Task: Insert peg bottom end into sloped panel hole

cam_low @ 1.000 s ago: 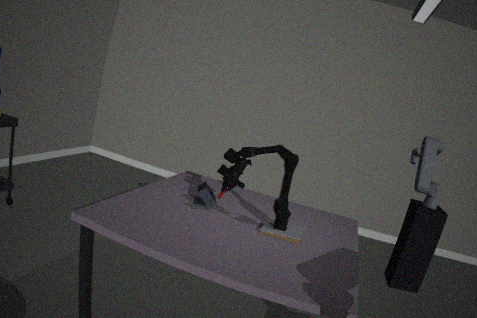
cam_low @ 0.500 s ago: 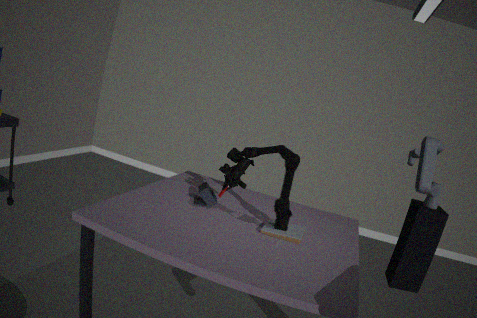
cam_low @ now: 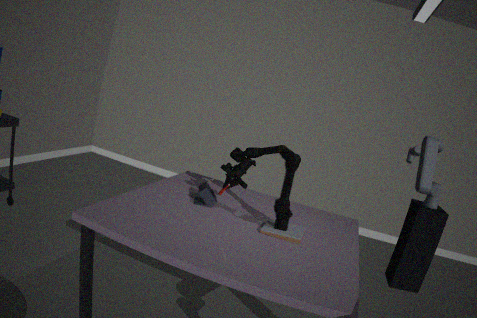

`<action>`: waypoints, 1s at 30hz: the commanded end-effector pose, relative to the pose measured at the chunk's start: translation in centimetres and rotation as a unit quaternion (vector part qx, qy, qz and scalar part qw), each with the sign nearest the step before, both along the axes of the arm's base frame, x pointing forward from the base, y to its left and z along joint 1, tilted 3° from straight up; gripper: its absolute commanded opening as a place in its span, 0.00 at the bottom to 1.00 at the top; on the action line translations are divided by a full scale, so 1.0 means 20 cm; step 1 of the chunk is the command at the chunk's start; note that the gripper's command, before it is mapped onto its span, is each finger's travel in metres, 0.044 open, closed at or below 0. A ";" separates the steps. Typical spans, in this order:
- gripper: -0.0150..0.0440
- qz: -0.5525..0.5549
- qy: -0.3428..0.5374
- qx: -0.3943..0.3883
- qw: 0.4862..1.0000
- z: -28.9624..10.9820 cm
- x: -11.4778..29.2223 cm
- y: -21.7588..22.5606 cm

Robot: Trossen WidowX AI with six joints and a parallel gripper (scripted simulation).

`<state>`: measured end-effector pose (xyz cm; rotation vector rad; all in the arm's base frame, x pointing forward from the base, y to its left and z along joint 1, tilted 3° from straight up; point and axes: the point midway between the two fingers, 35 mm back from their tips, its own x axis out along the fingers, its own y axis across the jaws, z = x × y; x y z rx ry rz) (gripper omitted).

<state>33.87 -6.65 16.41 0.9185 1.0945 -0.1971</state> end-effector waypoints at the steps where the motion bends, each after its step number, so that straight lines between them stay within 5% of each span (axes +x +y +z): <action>1: 0.25 -0.012 -0.006 0.008 1.000 0.01 0.00 -0.02; 30: 0.25 -0.091 -0.045 0.053 0.993 0.05 -0.01 -0.22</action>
